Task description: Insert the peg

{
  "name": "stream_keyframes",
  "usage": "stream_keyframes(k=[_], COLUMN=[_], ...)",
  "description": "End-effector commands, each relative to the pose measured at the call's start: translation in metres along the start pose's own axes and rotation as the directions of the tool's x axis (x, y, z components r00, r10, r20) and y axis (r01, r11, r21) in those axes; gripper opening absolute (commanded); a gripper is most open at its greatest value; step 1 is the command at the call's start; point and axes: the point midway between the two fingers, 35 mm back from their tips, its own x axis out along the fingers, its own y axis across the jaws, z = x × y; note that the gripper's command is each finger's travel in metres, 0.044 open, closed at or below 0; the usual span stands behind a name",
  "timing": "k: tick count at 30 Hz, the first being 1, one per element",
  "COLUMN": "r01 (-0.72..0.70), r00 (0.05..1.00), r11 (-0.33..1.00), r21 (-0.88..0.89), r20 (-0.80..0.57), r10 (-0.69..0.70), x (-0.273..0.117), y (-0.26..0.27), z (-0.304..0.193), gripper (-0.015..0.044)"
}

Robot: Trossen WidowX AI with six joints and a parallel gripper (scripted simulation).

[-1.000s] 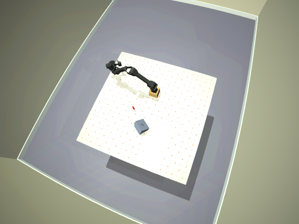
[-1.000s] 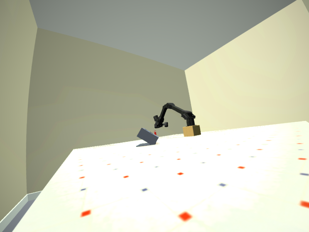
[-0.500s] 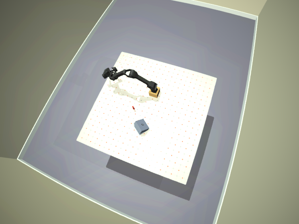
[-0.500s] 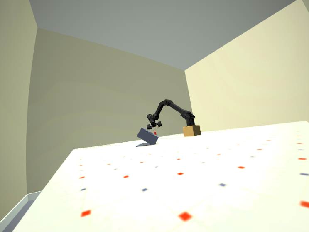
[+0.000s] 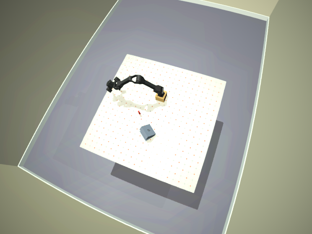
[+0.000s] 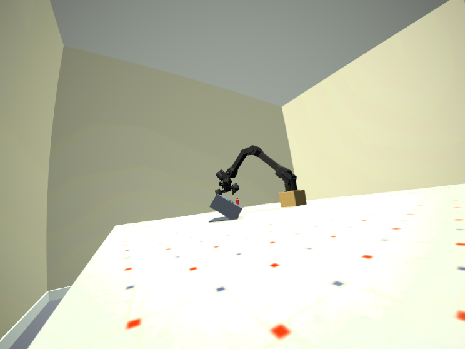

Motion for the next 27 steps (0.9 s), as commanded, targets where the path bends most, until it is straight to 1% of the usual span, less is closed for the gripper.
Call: stream_keyframes(k=[1, 13, 27], r01=[-0.084, -0.293, -0.515], r00=[0.995, 0.947, 0.843], r11=[0.992, 0.917, 0.743], r21=[-0.092, -0.272, -0.428], r20=[-0.063, -0.213, -0.410], r10=[0.078, 0.240, 0.347], x=[-0.025, -0.097, -0.188], y=[0.025, 0.075, 0.104], z=[-0.020, -0.063, -0.122], gripper=[0.0440, 0.0440, 0.0440])
